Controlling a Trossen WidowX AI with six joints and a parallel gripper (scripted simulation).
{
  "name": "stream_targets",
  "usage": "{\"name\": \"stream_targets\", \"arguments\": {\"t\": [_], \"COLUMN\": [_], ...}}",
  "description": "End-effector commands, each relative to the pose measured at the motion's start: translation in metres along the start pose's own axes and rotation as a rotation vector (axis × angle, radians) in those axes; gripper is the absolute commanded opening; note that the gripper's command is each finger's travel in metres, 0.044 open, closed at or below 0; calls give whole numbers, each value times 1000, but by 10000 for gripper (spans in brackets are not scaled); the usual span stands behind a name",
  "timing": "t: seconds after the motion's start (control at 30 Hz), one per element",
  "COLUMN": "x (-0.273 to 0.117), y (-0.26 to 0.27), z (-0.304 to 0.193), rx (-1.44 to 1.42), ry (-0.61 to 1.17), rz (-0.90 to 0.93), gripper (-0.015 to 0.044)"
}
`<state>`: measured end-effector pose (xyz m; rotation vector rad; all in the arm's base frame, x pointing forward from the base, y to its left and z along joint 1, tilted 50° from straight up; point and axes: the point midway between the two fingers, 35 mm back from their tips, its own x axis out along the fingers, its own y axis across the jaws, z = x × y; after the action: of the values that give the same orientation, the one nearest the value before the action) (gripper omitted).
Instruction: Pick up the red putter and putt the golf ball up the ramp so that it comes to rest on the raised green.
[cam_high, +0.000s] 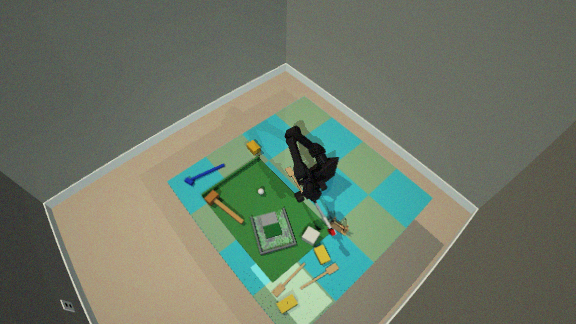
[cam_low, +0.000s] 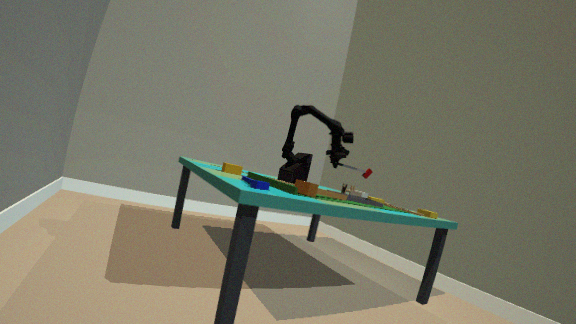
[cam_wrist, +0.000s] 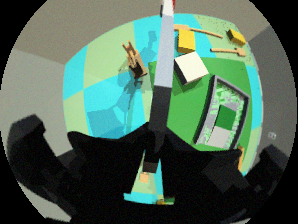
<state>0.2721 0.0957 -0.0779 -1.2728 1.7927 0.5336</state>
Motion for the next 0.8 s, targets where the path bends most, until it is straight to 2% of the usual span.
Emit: {"name": "stream_targets", "arguments": {"t": [0.0,0.77], "x": [-14,-76], "y": [-9,-40], "z": [-19,-141], "rx": [145,969], "ry": [5,29], "rz": [-4,-24], "gripper": [0,0]}}
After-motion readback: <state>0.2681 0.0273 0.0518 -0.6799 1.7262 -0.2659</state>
